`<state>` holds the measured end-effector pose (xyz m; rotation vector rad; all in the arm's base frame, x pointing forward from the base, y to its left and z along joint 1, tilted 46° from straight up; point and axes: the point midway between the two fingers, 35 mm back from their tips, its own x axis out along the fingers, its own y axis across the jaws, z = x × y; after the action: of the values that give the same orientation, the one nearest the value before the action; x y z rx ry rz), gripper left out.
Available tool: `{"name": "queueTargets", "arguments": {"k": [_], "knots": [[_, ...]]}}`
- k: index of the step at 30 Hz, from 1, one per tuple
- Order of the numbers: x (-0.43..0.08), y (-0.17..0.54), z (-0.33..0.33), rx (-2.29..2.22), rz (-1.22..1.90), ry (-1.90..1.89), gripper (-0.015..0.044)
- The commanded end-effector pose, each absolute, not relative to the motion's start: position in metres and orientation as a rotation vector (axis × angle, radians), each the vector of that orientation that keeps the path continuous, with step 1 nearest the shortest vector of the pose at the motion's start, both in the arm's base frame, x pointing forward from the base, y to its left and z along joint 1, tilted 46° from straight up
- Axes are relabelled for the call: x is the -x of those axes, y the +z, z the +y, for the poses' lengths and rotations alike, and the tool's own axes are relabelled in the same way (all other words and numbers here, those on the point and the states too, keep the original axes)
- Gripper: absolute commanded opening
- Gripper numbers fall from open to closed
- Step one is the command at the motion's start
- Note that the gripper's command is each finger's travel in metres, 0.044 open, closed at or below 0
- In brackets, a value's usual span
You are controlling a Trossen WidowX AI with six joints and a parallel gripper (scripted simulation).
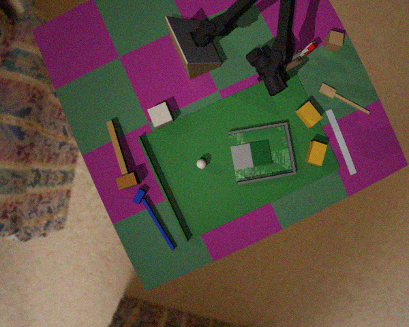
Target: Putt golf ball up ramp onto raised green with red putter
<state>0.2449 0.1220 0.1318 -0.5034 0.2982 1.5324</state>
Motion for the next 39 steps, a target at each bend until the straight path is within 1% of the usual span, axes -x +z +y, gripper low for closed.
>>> {"name": "queueTargets", "arguments": {"k": [1,20,36,39], "knots": [[-0.245,0.129,0.126,0.497,0.297,1.530,0.0440],[-0.246,0.113,0.142,0.496,0.297,1.530,0.0440],[-0.247,0.116,0.141,0.501,0.292,1.531,0.0020],[-0.247,0.116,0.141,0.501,0.292,1.531,0.0000]]}}
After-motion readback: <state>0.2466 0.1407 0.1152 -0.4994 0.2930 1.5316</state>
